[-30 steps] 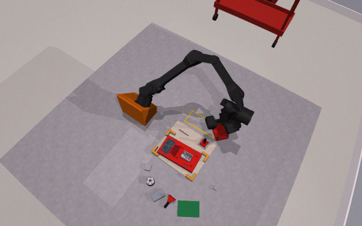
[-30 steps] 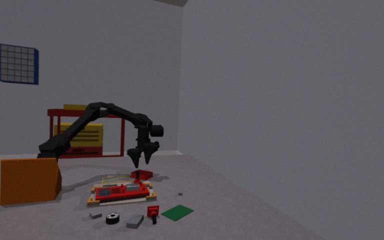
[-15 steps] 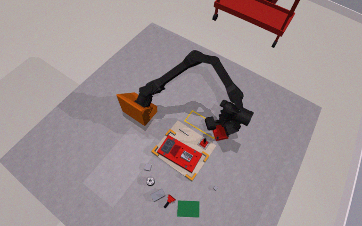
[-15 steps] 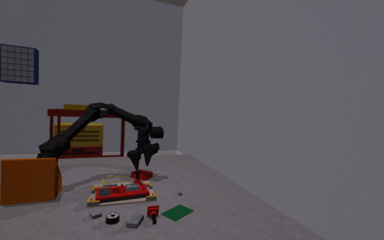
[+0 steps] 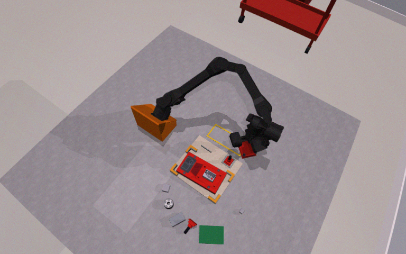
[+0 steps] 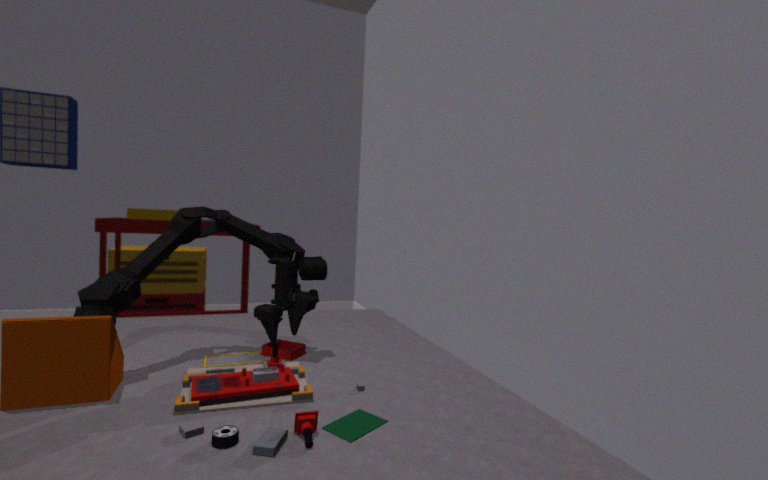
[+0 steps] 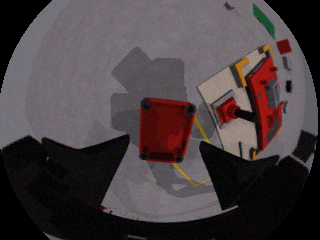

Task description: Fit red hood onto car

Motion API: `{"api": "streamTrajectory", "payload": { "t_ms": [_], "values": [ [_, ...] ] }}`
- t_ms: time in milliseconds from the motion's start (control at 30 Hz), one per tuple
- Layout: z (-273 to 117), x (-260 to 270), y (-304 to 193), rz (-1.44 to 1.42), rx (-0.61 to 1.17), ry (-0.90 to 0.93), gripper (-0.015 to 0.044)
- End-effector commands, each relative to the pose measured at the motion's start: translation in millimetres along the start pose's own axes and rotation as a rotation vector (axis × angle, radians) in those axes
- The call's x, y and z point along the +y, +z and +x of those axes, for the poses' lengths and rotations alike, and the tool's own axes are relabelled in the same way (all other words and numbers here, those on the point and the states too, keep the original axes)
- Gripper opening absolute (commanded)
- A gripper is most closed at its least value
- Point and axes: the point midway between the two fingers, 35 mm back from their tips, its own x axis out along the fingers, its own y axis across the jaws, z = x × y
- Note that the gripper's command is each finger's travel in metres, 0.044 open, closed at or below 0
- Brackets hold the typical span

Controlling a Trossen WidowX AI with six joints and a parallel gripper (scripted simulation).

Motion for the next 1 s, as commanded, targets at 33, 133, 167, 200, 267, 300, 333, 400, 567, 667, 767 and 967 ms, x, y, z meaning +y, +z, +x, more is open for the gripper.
{"api": "streamTrajectory", "payload": {
  "t_ms": [33,133,167,200,267,300,333,400,567,667,767,967],
  "values": [
    [3.8,-0.1,0.3,0.008,0.002,0.002,0.0440],
    [5.1,0.0,0.1,0.008,0.002,0.002,0.0440],
    [5.3,0.1,0.1,0.008,0.002,0.002,0.0440],
    [5.5,0.1,0.1,0.008,0.002,0.002,0.0440],
    [6.3,0.1,0.2,0.008,0.002,0.002,0.0440],
    [6.7,0.1,0.2,0.008,0.002,0.002,0.0440],
    [7.2,0.1,0.2,0.008,0.002,0.003,0.0440],
    [8.2,0.1,0.2,0.008,0.002,0.003,0.0440],
    [10.6,0.2,0.2,0.008,0.002,0.003,0.0440],
    [12.1,0.2,0.2,0.008,0.002,0.003,0.0440],
    [13.6,0.2,0.2,0.008,0.002,0.003,0.0440],
    [16.5,0.3,0.1,0.008,0.003,0.003,0.0440]
  ]
}}
